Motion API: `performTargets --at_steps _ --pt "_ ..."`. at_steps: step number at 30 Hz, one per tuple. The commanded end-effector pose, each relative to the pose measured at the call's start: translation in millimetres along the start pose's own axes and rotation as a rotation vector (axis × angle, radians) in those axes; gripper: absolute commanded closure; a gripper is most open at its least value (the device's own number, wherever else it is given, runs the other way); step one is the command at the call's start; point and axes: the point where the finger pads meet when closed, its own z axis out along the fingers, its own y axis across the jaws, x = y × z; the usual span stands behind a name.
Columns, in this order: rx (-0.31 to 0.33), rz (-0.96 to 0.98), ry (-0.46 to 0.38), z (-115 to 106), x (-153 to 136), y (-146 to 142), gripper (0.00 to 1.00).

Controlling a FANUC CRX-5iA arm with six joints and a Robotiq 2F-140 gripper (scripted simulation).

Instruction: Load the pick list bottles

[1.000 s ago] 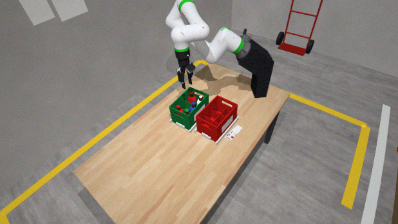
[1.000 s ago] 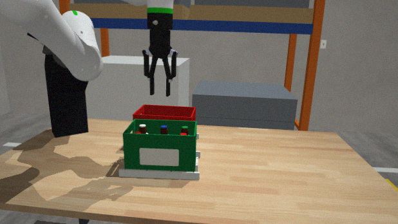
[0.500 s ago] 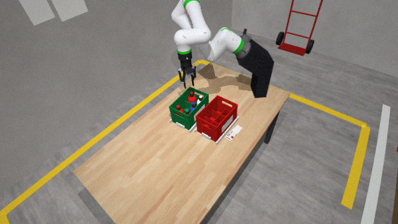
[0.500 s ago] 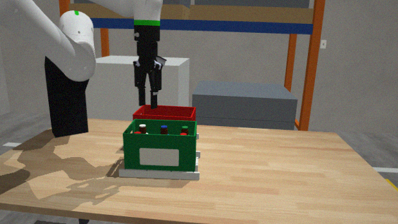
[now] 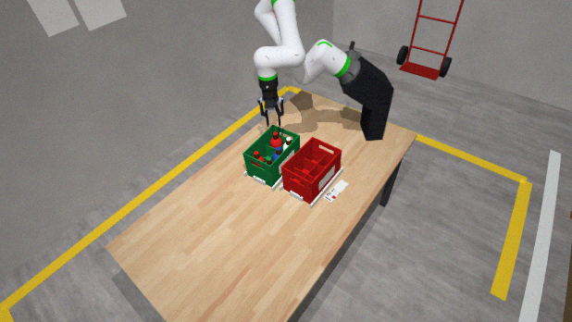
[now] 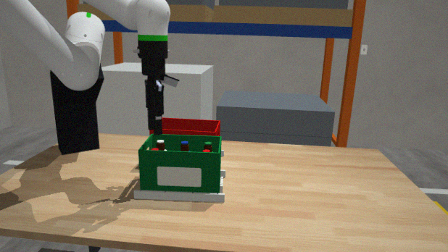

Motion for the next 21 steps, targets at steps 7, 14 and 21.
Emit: performTargets --at_steps 7,14,21 --pt "-0.006 0.288 0.003 1.0 0.4 1.0 0.56" --pt "-0.005 0.488 0.003 1.0 0.4 1.0 0.56" --pt "-0.005 0.722 0.004 1.0 0.4 1.0 0.56"
